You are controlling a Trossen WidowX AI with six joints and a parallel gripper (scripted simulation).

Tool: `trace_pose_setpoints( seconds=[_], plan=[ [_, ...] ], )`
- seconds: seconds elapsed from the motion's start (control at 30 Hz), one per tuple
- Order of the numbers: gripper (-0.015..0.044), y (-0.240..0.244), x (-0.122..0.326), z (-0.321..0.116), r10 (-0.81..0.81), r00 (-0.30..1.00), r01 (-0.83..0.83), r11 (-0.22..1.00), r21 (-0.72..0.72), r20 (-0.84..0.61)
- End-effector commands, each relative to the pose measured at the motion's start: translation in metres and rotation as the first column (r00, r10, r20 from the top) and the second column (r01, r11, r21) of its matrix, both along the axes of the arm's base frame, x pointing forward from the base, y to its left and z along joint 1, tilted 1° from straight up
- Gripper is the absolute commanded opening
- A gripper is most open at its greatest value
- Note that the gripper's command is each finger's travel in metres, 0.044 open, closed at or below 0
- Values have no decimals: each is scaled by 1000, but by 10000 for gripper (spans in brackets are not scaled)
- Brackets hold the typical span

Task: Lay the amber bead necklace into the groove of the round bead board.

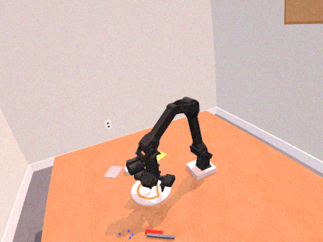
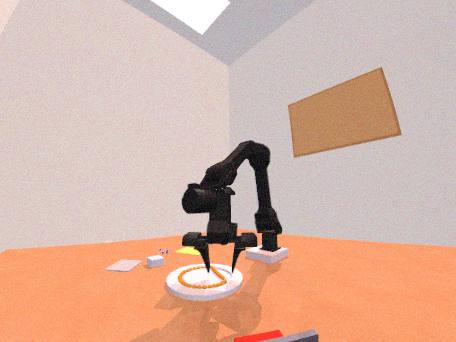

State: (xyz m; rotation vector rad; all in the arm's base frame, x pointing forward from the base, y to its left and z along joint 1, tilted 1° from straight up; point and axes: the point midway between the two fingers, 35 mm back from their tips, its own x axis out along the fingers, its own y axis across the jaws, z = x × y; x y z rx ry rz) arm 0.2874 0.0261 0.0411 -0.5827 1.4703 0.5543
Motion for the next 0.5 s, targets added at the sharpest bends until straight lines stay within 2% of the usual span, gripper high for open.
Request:
trace_pose_setpoints(
  seconds=[0.0,0.13,0.3,0.47],
  plan=[
    [120,-33,-10,11,-715,699,715,699,20,-2],
    [120,-51,-17,16,-938,345,938,345,29,-8],
    [120,-63,-23,20,-998,65,997,64,33,-13],
    [120,-72,-27,23,-977,-211,977,-212,37,-20]
  ],
)
